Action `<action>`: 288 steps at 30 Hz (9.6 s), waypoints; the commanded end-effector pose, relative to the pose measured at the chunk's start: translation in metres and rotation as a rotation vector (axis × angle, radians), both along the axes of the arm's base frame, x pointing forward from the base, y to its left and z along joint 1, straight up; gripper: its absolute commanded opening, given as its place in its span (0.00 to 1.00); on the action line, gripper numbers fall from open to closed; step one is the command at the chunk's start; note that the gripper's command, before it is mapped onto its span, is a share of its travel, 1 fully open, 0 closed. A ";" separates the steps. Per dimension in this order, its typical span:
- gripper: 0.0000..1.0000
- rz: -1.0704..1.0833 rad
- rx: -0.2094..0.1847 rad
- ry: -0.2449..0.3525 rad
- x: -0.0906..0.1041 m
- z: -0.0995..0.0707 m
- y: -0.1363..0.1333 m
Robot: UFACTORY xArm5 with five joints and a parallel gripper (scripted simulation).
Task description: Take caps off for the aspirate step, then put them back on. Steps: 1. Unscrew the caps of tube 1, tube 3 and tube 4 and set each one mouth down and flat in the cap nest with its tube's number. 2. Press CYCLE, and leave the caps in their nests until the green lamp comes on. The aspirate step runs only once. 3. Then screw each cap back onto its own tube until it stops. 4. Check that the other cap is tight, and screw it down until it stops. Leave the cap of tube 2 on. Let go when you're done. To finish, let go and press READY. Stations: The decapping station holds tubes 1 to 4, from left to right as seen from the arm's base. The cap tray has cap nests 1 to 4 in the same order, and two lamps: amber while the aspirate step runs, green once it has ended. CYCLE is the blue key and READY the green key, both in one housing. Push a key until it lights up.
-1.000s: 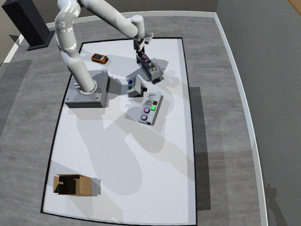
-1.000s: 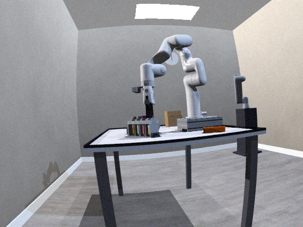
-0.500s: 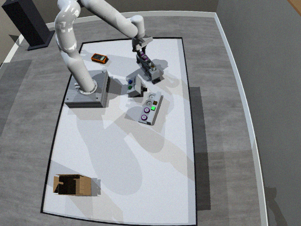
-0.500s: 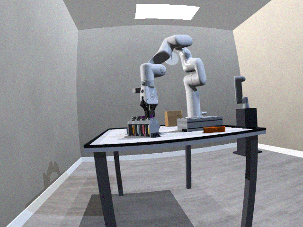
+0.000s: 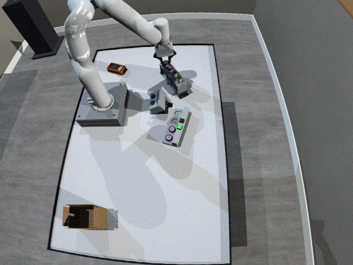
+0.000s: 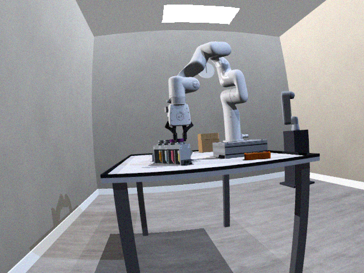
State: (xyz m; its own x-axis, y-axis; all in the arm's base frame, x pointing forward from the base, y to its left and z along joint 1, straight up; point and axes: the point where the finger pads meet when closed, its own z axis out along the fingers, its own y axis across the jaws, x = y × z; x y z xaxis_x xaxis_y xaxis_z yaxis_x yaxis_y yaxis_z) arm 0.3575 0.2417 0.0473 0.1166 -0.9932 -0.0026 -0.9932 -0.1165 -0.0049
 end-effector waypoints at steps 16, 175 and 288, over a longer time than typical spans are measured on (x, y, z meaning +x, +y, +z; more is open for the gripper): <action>0.46 -0.317 0.006 0.000 0.001 0.001 0.001; 0.46 1.123 -0.005 -0.006 0.029 -0.085 -0.400; 0.00 0.883 -0.003 -0.006 0.034 0.045 -0.308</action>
State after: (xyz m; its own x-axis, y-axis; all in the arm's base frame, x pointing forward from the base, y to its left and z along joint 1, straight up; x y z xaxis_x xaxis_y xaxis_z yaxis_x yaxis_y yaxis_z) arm 0.3886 -0.0843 0.0905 0.8477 -0.5305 -0.0011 -0.5305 -0.8477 0.0004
